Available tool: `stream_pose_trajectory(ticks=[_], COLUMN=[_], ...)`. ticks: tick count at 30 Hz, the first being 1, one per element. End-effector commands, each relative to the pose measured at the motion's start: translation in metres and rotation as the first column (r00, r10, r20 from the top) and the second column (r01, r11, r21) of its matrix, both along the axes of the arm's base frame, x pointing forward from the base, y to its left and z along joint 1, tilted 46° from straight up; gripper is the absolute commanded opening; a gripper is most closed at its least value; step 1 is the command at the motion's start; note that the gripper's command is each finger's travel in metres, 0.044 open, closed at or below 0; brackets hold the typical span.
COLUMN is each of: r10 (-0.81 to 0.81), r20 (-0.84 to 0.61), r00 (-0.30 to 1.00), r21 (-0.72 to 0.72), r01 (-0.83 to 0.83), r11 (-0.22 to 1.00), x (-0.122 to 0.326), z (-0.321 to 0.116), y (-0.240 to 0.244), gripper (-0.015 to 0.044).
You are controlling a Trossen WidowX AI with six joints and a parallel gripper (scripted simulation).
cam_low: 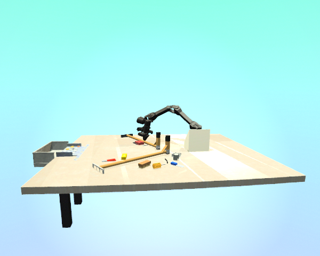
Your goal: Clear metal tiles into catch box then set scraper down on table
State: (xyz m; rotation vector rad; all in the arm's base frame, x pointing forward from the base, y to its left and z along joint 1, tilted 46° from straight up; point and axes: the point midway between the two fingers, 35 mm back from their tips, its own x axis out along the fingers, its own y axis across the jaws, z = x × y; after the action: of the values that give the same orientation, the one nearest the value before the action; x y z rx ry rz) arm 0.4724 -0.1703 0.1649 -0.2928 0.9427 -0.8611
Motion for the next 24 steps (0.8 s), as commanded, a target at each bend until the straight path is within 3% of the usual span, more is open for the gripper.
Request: stream_pose_trajectory(ticks=[1, 24], r10=[-0.003, -0.003], r20=[0.003, 0.004], r00=[1.0, 1.0], r21=[0.002, 0.002], r01=[0.003, 0.003], r11=[1.0, 1.0], x=[0.006, 0.025], z=[-0.003, -0.01], y=[0.001, 0.011], gripper=[0.0, 0.0])
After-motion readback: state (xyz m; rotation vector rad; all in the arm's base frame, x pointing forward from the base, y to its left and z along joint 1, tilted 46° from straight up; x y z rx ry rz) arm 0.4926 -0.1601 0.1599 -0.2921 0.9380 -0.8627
